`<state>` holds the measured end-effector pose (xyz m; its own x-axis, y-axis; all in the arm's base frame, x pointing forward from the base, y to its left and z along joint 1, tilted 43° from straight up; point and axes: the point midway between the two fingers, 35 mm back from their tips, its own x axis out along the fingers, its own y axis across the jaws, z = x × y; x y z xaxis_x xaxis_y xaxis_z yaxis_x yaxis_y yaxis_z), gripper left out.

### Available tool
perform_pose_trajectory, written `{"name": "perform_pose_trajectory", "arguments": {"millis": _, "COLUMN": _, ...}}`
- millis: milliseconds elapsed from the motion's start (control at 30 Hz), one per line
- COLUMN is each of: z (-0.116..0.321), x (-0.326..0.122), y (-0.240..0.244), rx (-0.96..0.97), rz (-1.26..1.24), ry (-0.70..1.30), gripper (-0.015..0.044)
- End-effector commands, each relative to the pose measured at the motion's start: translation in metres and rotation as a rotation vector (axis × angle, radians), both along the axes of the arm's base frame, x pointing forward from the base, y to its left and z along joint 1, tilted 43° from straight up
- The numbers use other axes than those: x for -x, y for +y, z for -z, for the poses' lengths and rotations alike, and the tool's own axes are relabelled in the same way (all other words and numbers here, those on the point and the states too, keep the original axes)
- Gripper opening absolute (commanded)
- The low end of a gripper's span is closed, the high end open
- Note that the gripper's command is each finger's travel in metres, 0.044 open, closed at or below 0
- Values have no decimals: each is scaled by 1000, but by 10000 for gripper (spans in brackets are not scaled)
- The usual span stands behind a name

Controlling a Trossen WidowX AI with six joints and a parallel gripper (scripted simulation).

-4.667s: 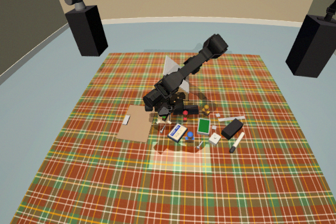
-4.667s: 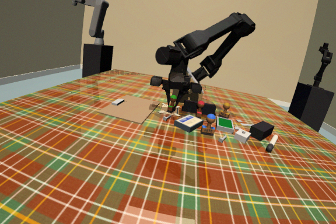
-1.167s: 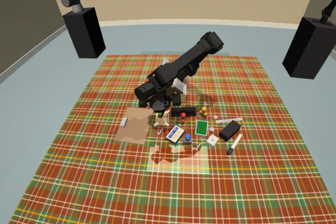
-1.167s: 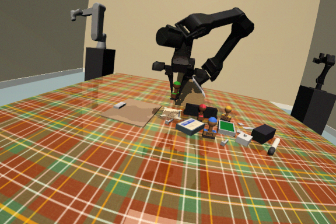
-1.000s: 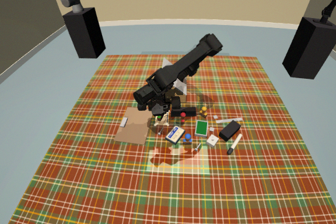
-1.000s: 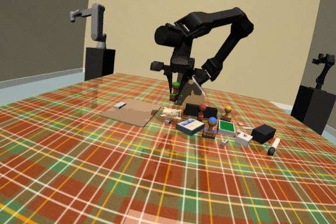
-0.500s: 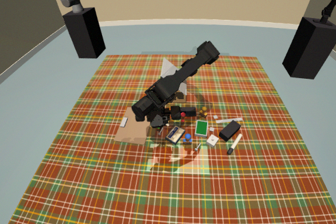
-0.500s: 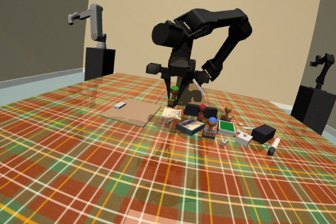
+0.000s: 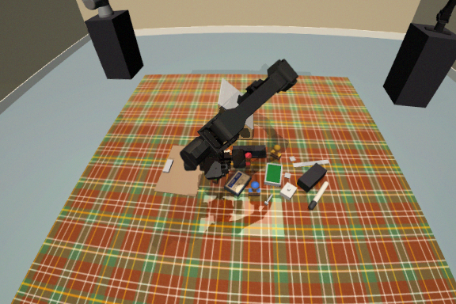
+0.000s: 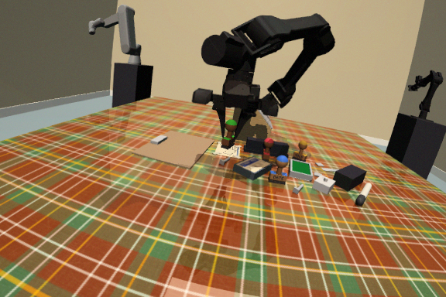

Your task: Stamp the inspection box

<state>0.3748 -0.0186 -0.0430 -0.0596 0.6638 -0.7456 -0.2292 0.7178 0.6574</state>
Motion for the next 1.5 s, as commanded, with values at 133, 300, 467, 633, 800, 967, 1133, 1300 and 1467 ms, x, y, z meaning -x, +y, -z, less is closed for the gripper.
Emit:
{"name": "perform_pose_trajectory", "arguments": {"millis": 133, "z": 10, "x": 2, "y": 9, "rx": -4, "rz": 6, "ry": 6, "gripper": 0}}
{"name": "perform_pose_trajectory", "arguments": {"millis": 300, "z": 16, "x": 2, "y": 14, "rx": -5, "rz": 6, "ry": 6, "gripper": 0}}
{"name": "perform_pose_trajectory", "arguments": {"millis": 467, "z": 22, "x": 3, "y": 20, "rx": -5, "rz": 6, "ry": 6, "gripper": 0}}
{"name": "perform_pose_trajectory", "arguments": {"millis": 633, "z": 28, "x": 4, "y": 26, "rx": -6, "rz": 6, "ry": 6, "gripper": 0}}
{"name": "perform_pose_trajectory", "arguments": {"millis": 800, "z": 34, "x": 5, "y": 31, "rx": -7, "rz": 5, "ry": 6, "gripper": 0}}
{"name": "perform_pose_trajectory", "arguments": {"millis": 967, "z": 39, "x": 6, "y": 37, "rx": -8, "rz": 5, "ry": 6, "gripper": 0}}
{"name": "perform_pose_trajectory", "arguments": {"millis": 1133, "z": 41, "x": 6, "y": 39, "rx": -8, "rz": 5, "ry": 6, "gripper": 0}}
{"name": "perform_pose_trajectory", "arguments": {"millis": 1300, "z": 39, "x": 4, "y": 37, "rx": -5, "rz": 4, "ry": -2, "gripper": 79}}
{"name": "perform_pose_trajectory", "arguments": {"millis": 1467, "z": 39, "x": 4, "y": 37, "rx": -5, "rz": 4, "ry": -2, "gripper": 210}}
